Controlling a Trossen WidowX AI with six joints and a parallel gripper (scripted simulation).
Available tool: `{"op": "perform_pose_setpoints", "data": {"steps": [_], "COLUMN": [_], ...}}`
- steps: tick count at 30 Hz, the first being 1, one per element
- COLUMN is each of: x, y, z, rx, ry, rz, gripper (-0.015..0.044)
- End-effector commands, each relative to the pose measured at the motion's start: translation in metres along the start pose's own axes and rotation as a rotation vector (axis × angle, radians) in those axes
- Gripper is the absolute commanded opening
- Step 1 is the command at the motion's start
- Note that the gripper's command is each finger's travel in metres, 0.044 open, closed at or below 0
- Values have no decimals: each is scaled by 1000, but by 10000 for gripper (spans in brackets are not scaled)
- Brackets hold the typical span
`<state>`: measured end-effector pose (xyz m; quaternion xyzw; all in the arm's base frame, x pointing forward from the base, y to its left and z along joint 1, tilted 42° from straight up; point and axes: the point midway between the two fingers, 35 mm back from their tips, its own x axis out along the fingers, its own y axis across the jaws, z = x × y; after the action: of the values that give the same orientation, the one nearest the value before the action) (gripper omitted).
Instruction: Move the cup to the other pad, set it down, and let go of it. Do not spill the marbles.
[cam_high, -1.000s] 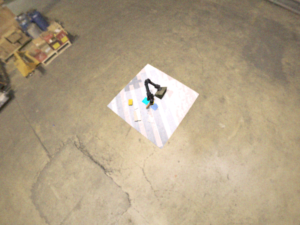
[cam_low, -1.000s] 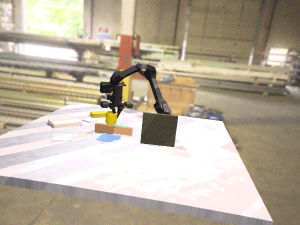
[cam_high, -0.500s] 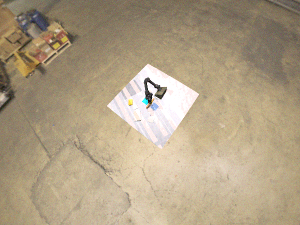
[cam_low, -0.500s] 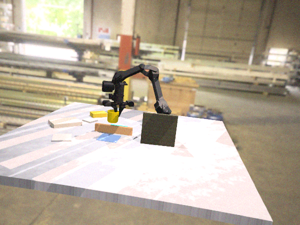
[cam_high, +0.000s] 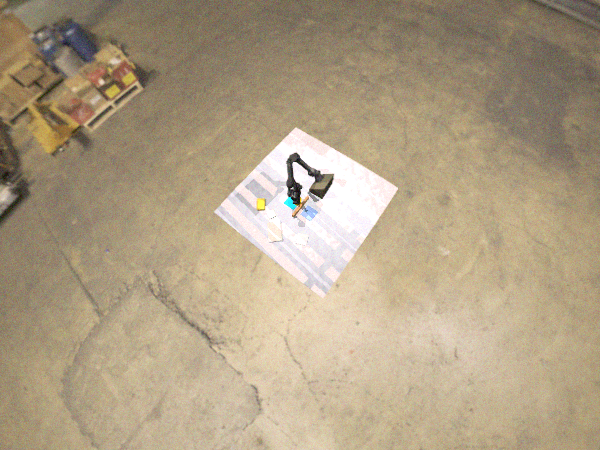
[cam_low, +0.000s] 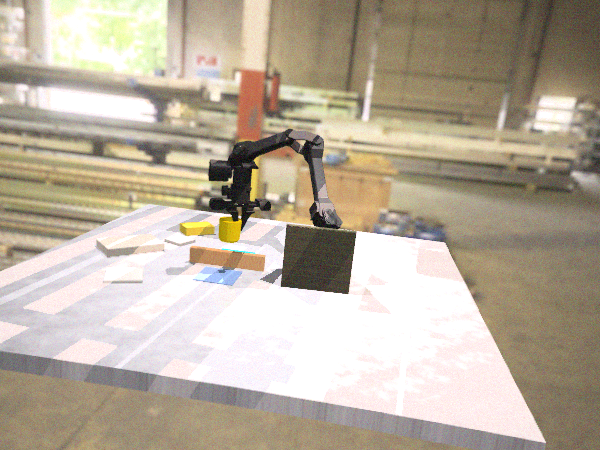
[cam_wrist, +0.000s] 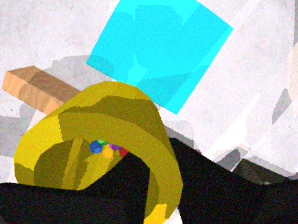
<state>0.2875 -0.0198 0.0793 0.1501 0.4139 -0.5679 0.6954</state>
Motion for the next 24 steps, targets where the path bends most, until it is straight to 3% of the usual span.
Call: {"op": "perform_pose_setpoints", "data": {"steps": [1,24], "x": [-1,-4], "y": [-6,-39], "z": [9,60], "rx": [-4,-4], "ry": [-4,-8], "rz": [1,-1], "gripper": [0,0]}}
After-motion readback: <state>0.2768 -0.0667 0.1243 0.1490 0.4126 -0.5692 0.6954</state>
